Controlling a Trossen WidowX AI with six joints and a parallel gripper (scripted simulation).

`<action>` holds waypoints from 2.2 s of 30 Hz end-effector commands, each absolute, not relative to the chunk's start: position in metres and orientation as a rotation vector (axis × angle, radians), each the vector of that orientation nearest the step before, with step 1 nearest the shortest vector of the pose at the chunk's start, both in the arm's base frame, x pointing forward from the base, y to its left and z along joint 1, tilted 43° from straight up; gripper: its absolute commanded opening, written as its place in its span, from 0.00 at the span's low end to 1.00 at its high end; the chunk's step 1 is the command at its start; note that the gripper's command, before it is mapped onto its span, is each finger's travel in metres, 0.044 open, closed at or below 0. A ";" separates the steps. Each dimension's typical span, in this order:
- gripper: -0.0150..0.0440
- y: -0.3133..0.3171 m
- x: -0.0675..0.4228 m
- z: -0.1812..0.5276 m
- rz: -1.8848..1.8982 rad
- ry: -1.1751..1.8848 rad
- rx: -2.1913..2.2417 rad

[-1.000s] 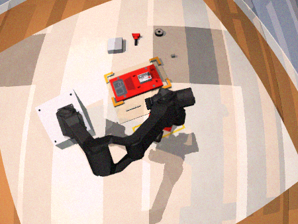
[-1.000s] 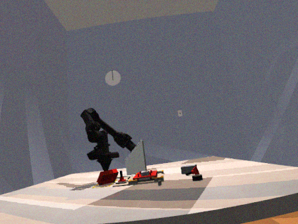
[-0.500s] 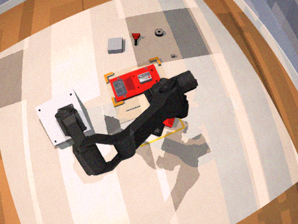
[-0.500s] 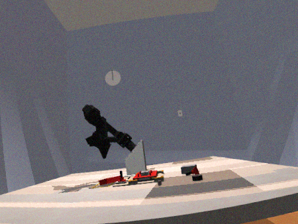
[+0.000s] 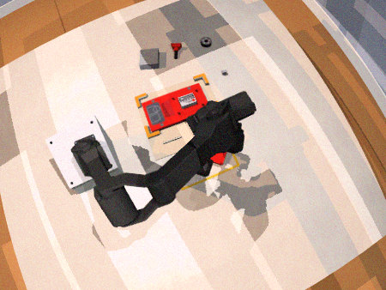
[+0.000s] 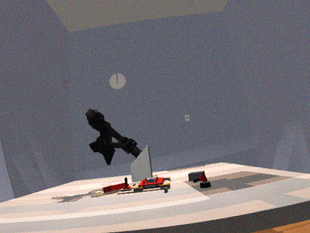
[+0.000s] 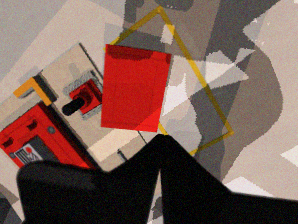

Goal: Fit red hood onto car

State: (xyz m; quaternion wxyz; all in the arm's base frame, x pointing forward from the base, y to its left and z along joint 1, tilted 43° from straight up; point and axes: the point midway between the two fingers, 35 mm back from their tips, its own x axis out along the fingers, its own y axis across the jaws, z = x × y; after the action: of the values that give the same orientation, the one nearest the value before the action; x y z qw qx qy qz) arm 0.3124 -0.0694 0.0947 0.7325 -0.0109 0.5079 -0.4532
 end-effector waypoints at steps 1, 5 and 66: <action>0.25 -0.069 0.313 0.095 -0.994 1.116 -0.025; 0.43 -0.072 0.329 0.065 -1.004 1.117 -0.025; 1.00 -0.109 0.345 0.010 -1.011 1.116 -0.027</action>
State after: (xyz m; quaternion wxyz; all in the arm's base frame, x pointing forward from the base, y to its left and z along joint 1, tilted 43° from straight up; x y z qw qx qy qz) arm 0.3444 -0.1075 0.0122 0.7290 -0.0105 0.5068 -0.4599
